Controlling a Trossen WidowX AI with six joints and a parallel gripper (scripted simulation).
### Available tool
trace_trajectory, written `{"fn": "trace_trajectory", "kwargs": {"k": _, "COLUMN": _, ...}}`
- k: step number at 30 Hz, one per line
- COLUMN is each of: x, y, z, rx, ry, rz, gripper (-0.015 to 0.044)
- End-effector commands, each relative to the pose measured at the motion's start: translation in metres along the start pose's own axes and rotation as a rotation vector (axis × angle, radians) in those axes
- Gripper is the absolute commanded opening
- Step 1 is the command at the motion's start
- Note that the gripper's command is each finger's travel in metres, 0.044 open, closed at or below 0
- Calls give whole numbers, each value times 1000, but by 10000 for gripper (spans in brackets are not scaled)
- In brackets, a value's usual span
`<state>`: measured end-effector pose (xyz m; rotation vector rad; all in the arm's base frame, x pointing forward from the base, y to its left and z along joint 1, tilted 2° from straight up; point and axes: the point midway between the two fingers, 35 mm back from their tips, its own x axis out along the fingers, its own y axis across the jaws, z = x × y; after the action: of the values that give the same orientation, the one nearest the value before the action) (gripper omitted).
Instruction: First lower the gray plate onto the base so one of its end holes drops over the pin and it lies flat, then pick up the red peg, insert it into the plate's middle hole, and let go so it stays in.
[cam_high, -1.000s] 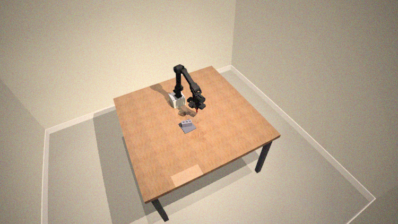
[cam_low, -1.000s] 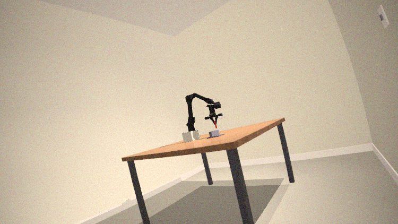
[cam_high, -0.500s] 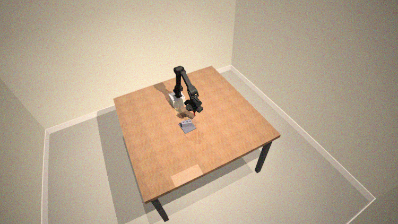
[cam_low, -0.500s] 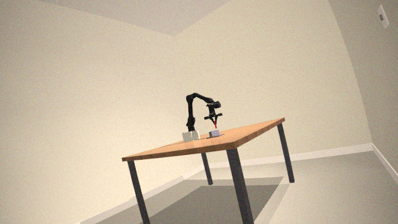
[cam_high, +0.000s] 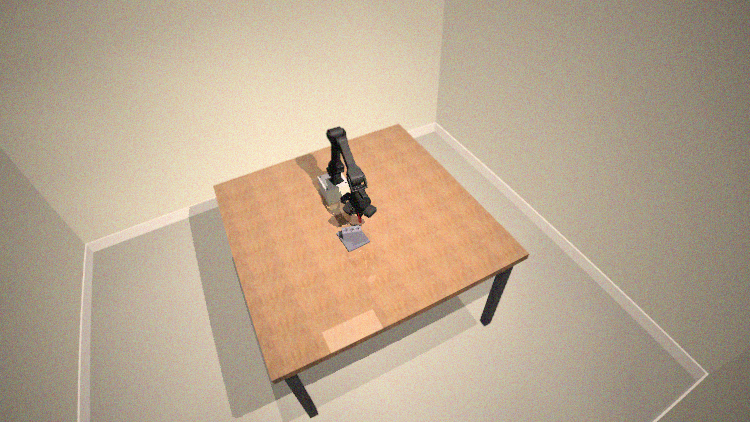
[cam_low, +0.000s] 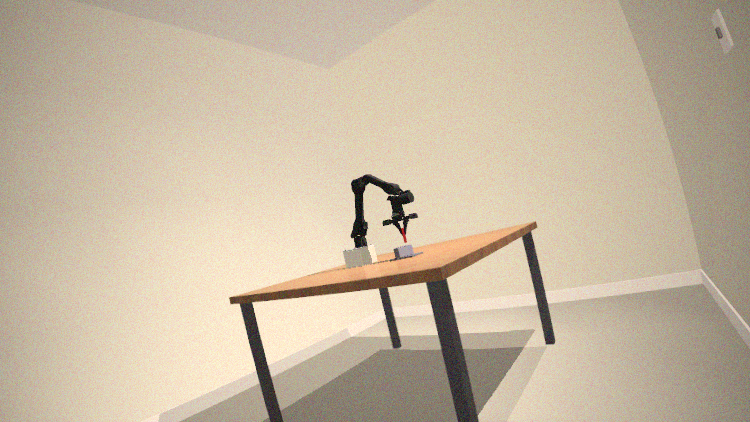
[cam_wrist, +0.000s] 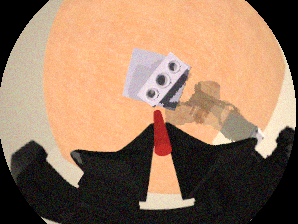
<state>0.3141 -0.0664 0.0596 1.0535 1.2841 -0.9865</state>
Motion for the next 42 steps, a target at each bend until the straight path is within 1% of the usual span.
{"fn": "trace_trajectory", "kwargs": {"k": 1, "x": -1, "y": -2, "z": 14, "rx": -7, "ry": -2, "rz": 1, "gripper": 0}}
{"fn": "trace_trajectory", "kwargs": {"k": 16, "x": -1, "y": -12, "z": 55, "rx": -17, "ry": -9, "rz": -1, "gripper": 0}}
{"fn": "trace_trajectory", "kwargs": {"k": 42, "x": -1, "y": -13, "z": 53, "rx": -18, "ry": -9, "rz": -1, "gripper": 0}}
